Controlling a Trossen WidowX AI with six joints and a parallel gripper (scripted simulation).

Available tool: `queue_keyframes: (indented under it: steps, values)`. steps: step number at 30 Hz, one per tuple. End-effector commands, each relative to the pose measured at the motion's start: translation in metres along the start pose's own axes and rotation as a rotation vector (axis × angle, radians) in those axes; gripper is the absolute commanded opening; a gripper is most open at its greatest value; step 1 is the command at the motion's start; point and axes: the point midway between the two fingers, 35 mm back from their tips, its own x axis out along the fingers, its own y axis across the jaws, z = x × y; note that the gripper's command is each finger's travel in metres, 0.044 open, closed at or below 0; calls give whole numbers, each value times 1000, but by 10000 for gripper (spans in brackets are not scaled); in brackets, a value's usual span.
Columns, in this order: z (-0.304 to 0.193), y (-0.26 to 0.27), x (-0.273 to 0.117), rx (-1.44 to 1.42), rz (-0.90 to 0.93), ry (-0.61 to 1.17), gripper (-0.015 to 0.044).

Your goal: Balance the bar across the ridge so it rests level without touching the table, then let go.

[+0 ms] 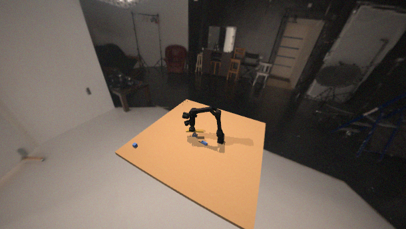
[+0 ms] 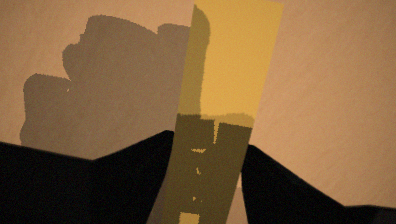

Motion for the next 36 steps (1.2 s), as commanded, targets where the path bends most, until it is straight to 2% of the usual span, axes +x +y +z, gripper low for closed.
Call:
queue_keyframes:
  steps: [1,29,36]
  values:
    - [0,0,0,0,0,0,170]
    - [0,0,0,0,0,0,185]
    - [0,0,0,0,0,0,369]
